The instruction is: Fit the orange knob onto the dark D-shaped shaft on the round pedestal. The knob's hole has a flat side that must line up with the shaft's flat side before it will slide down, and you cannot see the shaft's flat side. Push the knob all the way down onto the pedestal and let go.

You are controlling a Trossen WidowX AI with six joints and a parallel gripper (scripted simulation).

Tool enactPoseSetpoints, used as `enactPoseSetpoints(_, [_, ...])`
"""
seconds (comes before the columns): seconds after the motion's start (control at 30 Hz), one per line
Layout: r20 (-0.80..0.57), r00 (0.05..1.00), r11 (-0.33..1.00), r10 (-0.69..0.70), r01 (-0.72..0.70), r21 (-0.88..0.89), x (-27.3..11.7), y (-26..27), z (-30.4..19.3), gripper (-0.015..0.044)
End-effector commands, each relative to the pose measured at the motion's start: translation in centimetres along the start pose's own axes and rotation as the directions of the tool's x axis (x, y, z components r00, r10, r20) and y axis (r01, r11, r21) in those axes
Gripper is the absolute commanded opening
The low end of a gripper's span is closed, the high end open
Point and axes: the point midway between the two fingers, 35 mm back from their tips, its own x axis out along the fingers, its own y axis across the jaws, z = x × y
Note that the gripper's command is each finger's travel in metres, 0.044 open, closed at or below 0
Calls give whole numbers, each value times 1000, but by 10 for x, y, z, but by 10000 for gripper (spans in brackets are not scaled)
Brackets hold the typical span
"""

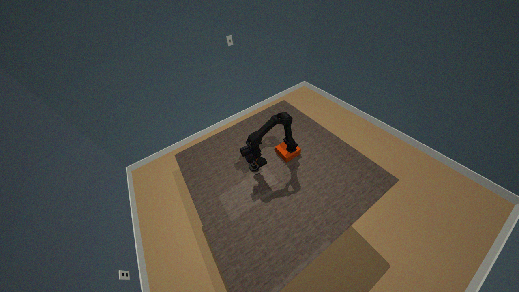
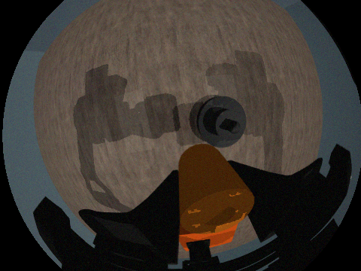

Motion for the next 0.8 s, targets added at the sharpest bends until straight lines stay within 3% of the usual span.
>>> enactPoseSetpoints(0.0, [8,1000,1000,-1,1,-7,3,-12,8,0])
enactPoseSetpoints(0.77, [2,1000,1000,-10,10,-17,28,-56,17,0])
